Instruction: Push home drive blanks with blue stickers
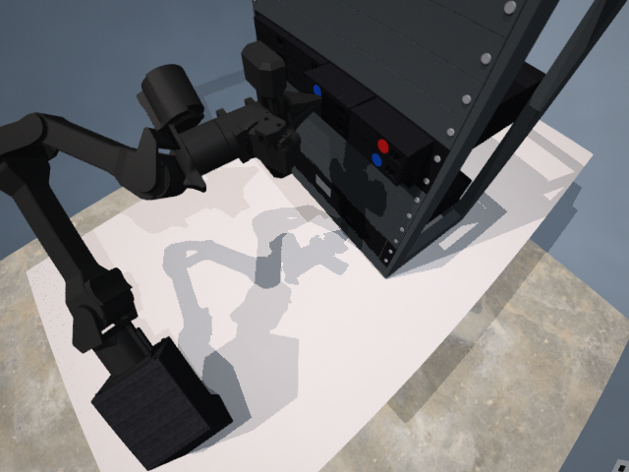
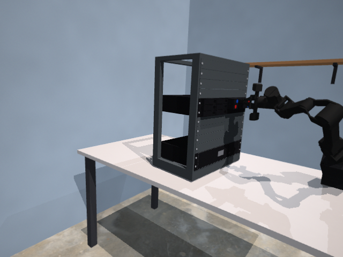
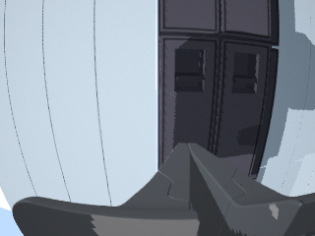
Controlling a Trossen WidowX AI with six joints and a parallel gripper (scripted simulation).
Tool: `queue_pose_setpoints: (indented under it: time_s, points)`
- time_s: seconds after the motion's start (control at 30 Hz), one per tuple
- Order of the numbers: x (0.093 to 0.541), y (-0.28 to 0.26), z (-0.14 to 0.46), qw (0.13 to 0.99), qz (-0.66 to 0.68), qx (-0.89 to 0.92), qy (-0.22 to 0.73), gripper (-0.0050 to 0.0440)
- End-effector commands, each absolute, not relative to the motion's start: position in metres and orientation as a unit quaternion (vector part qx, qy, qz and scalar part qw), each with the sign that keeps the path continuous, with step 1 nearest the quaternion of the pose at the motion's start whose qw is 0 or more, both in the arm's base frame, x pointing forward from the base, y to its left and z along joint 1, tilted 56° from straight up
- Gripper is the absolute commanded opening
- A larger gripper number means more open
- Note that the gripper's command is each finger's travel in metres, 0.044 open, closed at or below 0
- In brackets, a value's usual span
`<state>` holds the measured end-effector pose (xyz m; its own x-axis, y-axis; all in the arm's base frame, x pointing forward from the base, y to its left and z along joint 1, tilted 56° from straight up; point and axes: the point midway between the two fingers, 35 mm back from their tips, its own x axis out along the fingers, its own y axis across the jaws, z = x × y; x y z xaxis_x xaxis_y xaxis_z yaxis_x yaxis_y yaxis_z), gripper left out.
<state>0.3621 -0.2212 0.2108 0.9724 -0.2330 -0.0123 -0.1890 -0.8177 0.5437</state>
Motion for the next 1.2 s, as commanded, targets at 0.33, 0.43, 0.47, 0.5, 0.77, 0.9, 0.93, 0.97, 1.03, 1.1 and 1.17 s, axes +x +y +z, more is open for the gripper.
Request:
queue_pose_setpoints:
  time_s: [0.33, 0.43, 0.47, 0.5, 0.77, 0.9, 0.93, 0.97, 1.03, 1.1, 1.17]
  points:
    - [0.363, -0.223, 0.219, 0.287, -0.033, 0.95, -0.115, 0.0]
    - [0.363, -0.223, 0.219, 0.287, -0.033, 0.95, -0.115, 0.0]
    - [0.363, -0.223, 0.219, 0.287, -0.033, 0.95, -0.115, 0.0]
    - [0.364, -0.223, 0.219, 0.287, -0.033, 0.95, -0.115, 0.0]
    - [0.373, -0.225, 0.217, 0.287, -0.033, 0.95, -0.115, 0.0]
    - [0.373, -0.225, 0.217, 0.287, -0.033, 0.95, -0.115, 0.0]
    - [0.373, -0.225, 0.217, 0.287, -0.033, 0.95, -0.115, 0.0]
    - [0.373, -0.225, 0.217, 0.287, -0.033, 0.95, -0.115, 0.0]
    - [0.373, -0.225, 0.217, 0.287, -0.033, 0.95, -0.115, 0.0]
    - [0.375, -0.226, 0.218, 0.287, -0.033, 0.95, -0.115, 0.0]
    - [0.375, -0.226, 0.218, 0.287, -0.033, 0.95, -0.115, 0.0]
